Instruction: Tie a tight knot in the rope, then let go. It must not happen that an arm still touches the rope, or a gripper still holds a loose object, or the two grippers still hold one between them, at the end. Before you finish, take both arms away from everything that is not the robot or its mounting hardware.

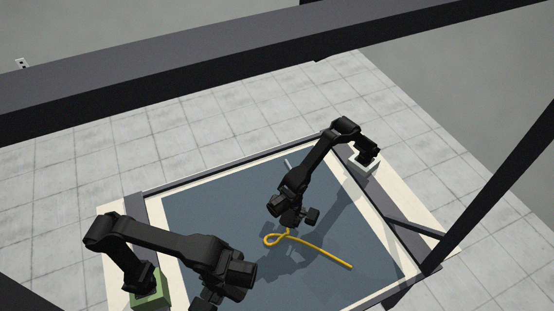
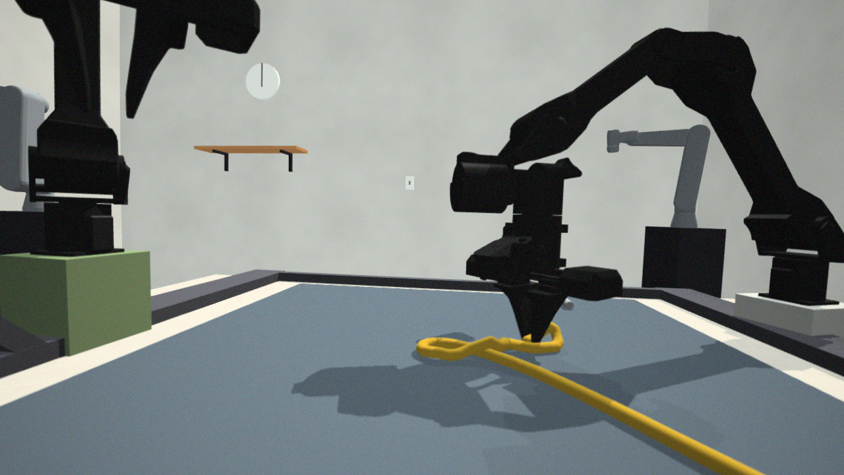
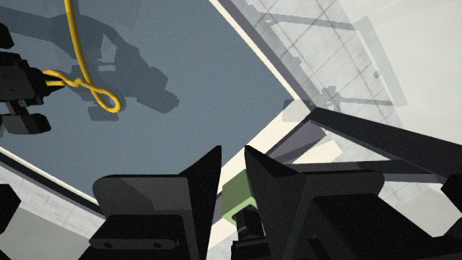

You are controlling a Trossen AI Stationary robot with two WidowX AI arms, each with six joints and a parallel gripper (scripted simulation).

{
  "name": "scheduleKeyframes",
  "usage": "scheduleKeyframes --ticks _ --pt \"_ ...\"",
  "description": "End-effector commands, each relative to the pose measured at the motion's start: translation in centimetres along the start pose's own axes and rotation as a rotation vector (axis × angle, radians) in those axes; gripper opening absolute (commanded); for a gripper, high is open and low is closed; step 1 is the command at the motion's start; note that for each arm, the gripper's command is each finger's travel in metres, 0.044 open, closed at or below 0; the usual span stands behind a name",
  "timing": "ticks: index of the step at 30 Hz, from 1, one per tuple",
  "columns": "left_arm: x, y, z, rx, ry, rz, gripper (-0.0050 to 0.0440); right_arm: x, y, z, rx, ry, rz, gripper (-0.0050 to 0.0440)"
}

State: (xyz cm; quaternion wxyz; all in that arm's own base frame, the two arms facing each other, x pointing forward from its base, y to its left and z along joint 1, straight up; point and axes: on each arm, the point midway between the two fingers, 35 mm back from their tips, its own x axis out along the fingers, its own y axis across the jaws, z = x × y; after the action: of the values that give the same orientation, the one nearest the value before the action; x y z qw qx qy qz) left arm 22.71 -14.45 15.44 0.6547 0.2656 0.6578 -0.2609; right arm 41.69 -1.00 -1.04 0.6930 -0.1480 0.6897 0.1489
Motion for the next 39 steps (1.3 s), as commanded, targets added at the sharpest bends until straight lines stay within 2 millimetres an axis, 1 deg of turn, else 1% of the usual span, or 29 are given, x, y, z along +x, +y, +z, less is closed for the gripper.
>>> scheduleKeyframes --ticks 1,7,26,39 --pt "-0.5 0.1 0.0 -0.003 -0.016 0.007 0.0100 -0.7 -0.2 0.8 -0.009 -0.019 -0.012 0.0035" --pt "-0.5 0.1 0.0 -0.003 -0.016 0.007 0.0100 -0.7 -0.2 1.0 -0.009 -0.019 -0.012 0.0035" --pt "-0.5 0.1 0.0 -0.003 -0.016 0.007 0.0100 -0.8 0.0 3.0 -0.009 -0.021 -0.012 0.0035" --pt "-0.5 0.1 0.0 -0.003 -0.016 0.007 0.0100 -0.8 0.0 3.7 -0.009 -0.021 -0.012 0.0035"
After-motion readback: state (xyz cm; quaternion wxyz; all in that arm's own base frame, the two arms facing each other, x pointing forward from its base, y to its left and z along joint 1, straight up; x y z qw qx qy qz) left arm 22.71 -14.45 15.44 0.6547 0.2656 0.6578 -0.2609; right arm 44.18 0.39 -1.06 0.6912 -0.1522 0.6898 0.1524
